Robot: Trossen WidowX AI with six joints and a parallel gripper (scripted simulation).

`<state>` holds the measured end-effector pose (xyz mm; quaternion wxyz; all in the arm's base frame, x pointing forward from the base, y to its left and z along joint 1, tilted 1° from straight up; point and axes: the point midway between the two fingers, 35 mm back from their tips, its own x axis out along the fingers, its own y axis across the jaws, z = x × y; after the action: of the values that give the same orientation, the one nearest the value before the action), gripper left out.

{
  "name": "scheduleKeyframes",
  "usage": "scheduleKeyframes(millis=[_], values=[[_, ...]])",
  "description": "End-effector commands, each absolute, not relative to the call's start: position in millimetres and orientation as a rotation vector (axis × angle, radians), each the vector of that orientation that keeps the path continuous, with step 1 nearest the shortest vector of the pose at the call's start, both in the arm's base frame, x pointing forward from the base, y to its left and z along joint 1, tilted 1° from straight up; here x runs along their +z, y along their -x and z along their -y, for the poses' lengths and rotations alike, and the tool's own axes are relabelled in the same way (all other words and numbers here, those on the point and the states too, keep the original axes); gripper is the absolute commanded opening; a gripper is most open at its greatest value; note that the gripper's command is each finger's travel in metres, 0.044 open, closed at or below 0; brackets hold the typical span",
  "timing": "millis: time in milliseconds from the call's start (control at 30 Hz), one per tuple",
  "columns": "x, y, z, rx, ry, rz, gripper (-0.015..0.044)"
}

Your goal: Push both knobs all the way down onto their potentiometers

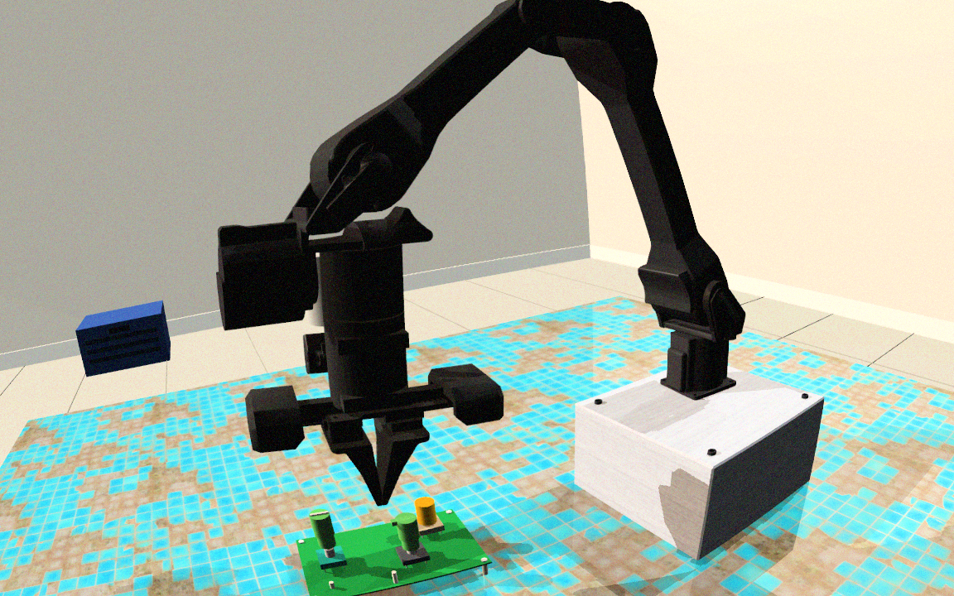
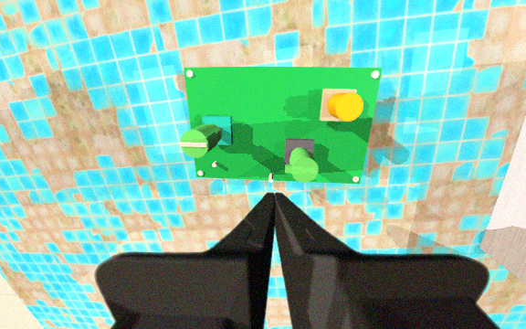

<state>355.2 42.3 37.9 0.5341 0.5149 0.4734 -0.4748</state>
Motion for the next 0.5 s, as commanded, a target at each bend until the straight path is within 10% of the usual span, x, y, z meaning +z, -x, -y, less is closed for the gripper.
scheduleKeyframes(millis=[0, 467], values=[[39.1, -357.4, -40.8, -1.028, -1.101, -1.192, 0.0000], [42.9, -363.9, -38.4, -0.685, -0.716, -1.357, 0.0000]])
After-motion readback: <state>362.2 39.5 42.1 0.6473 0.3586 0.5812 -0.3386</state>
